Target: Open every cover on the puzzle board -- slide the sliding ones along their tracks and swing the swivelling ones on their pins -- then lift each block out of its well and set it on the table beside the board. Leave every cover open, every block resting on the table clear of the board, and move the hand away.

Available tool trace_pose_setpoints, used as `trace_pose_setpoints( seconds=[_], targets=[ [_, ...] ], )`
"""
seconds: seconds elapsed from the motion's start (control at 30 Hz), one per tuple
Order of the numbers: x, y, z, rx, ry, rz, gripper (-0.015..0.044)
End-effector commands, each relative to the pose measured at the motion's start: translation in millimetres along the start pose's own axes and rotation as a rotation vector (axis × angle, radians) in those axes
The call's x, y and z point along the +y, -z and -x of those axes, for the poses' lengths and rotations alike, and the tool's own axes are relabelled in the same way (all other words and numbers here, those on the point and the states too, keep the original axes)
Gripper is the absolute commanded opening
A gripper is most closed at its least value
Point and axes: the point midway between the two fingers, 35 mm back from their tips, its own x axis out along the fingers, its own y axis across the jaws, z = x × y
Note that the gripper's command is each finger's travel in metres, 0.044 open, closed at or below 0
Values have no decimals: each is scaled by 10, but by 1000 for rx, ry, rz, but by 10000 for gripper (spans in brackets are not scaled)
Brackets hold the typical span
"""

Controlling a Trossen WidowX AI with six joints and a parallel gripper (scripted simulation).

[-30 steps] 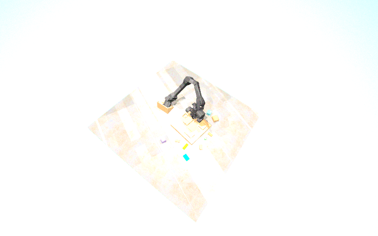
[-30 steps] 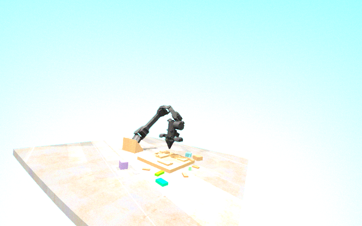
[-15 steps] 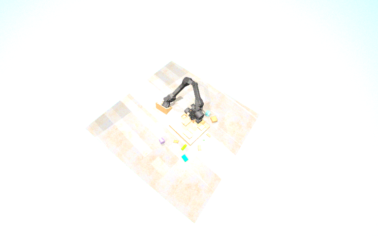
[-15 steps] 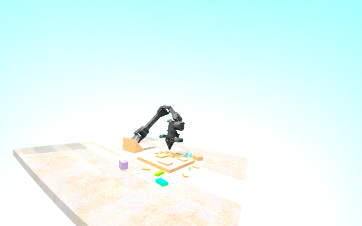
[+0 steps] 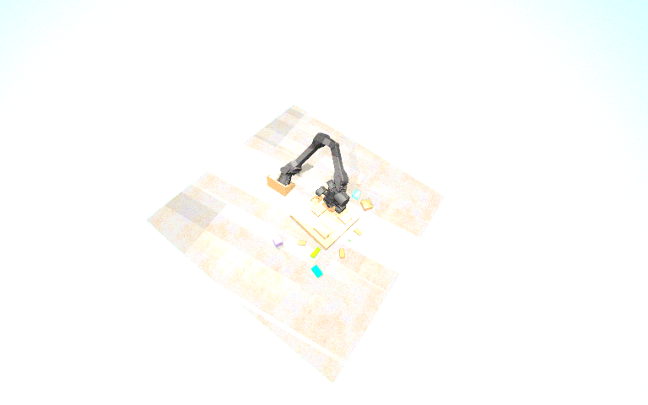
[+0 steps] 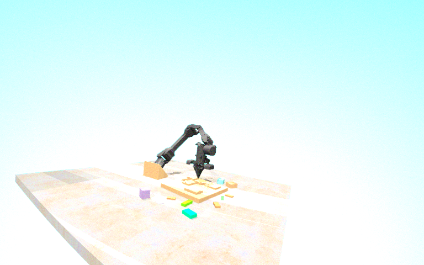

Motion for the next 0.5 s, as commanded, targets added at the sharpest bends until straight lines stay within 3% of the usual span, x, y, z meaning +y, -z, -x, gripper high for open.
trace_pose_setpoints(
  seconds=[0.0,0.47],
  targets=[
    [14,0,-63,-5,-5,-6,0],
    [18,0,-200,-5,-5,-5,0]
  ],
)
